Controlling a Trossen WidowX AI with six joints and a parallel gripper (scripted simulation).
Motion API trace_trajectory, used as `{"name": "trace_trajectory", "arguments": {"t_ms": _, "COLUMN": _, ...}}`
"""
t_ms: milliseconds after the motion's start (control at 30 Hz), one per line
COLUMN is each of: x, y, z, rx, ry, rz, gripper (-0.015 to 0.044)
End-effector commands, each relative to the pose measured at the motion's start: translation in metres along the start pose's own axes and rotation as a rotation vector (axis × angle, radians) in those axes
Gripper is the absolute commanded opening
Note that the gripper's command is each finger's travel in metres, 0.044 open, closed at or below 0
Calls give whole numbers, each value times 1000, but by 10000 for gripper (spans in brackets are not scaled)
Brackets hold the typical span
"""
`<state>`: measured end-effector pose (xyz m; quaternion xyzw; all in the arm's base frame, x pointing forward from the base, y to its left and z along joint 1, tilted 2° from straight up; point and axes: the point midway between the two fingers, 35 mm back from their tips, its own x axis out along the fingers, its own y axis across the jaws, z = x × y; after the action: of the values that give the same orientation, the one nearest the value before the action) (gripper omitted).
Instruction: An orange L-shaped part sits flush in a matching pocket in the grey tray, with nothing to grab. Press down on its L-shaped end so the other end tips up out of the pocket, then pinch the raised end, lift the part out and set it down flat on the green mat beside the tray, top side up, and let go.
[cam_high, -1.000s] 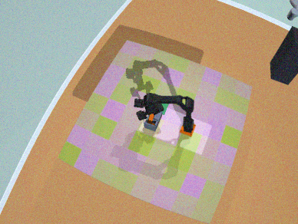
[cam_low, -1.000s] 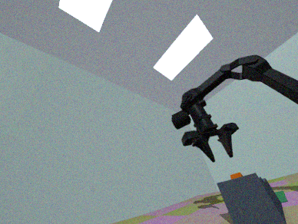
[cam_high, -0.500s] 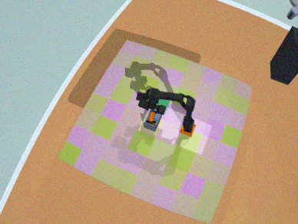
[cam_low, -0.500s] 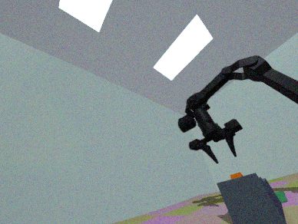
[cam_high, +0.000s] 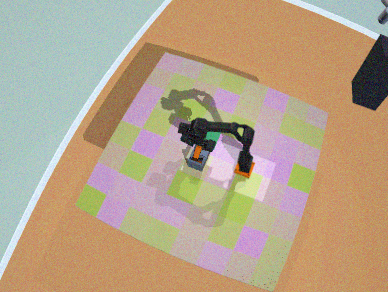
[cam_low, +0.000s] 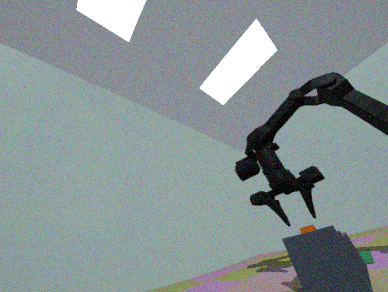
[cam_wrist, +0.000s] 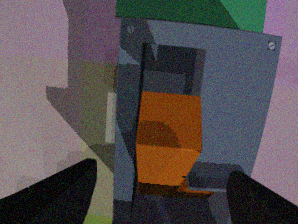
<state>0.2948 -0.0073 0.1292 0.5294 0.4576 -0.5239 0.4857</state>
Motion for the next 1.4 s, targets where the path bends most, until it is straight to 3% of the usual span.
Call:
{"name": "trace_trajectory", "arguments": {"t_ms": 0, "x": 7, "y": 0, "z": 1, "rx": 3, "ry": -4, "rz": -4, "gripper": 280}}
{"name": "trace_trajectory", "arguments": {"t_ms": 800, "x": 42, "y": -2, "z": 1, "rx": 3, "ry": -4, "rz": -4, "gripper": 280}}
{"name": "trace_trajectory", "arguments": {"t_ms": 967, "x": 39, "y": -1, "z": 0, "rx": 4, "ry": 0, "rz": 1, "gripper": 149}}
{"name": "trace_trajectory", "arguments": {"t_ms": 1300, "x": 39, "y": -1, "z": 0, "rx": 4, "ry": 0, "rz": 1, "gripper": 82}}
{"name": "trace_trajectory", "arguments": {"t_ms": 1367, "x": 39, "y": -1, "z": 0, "rx": 4, "ry": 0, "rz": 1, "gripper": 30}}
